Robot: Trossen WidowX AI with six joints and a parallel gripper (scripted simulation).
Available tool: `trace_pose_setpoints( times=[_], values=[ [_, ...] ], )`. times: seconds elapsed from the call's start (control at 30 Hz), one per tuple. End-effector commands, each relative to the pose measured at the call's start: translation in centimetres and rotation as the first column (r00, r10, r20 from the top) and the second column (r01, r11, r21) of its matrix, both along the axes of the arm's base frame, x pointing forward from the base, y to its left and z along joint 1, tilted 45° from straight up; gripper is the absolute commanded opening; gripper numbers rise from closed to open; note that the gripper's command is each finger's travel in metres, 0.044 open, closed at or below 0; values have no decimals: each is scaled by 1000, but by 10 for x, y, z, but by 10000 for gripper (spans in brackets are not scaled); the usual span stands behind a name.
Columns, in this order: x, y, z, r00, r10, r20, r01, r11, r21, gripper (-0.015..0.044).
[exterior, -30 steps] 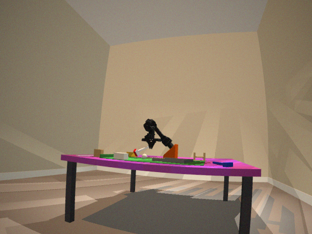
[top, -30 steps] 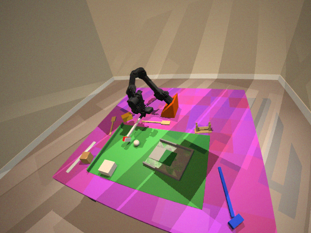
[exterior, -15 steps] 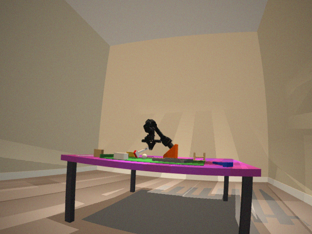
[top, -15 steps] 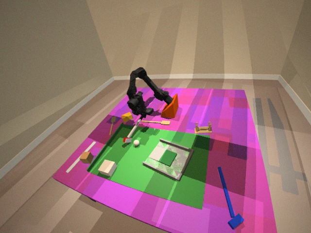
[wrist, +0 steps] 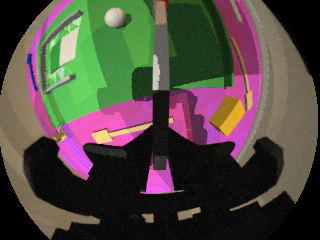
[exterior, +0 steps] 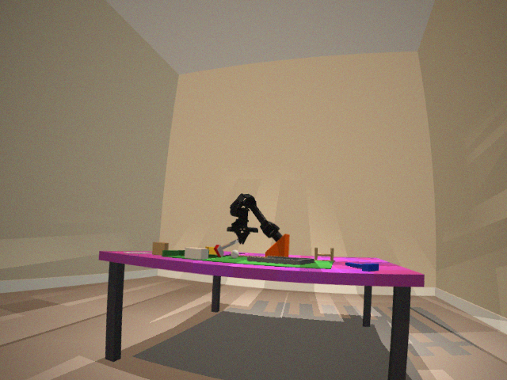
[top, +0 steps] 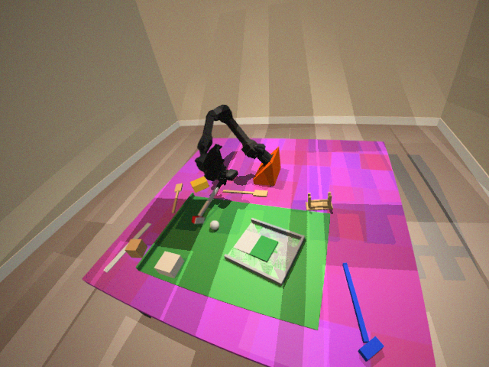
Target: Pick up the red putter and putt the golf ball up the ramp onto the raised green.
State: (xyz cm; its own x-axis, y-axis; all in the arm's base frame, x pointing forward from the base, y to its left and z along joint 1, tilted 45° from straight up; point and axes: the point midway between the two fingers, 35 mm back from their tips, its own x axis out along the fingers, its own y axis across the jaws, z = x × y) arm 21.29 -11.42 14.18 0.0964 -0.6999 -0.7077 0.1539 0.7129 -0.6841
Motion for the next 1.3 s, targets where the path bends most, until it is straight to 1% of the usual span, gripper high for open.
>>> trace_pose_setpoints(
  times=[0.0, 0.3, 0.43, 0.57, 0.67, 0.9, 1.27],
  values=[
    [1, -4, 6, 1000, 0, 11, 0, 1000, -2, 0],
    [4, 4, -4, 1000, 2, 1, -2, 1000, 5, 0],
    [20, 42, -40, 1000, 2, 2, -2, 1000, 24, 0],
    [23, 82, -77, 1000, 0, 6, 0, 1000, 16, 0],
    [21, 96, -90, 1000, 0, 10, 0, 1000, 6, 0],
    [21, 102, -85, 1000, 1, 9, -1, 1000, 8, 0],
    [15, 138, -48, 1000, 0, 8, 0, 1000, 8, 0]
  ],
)
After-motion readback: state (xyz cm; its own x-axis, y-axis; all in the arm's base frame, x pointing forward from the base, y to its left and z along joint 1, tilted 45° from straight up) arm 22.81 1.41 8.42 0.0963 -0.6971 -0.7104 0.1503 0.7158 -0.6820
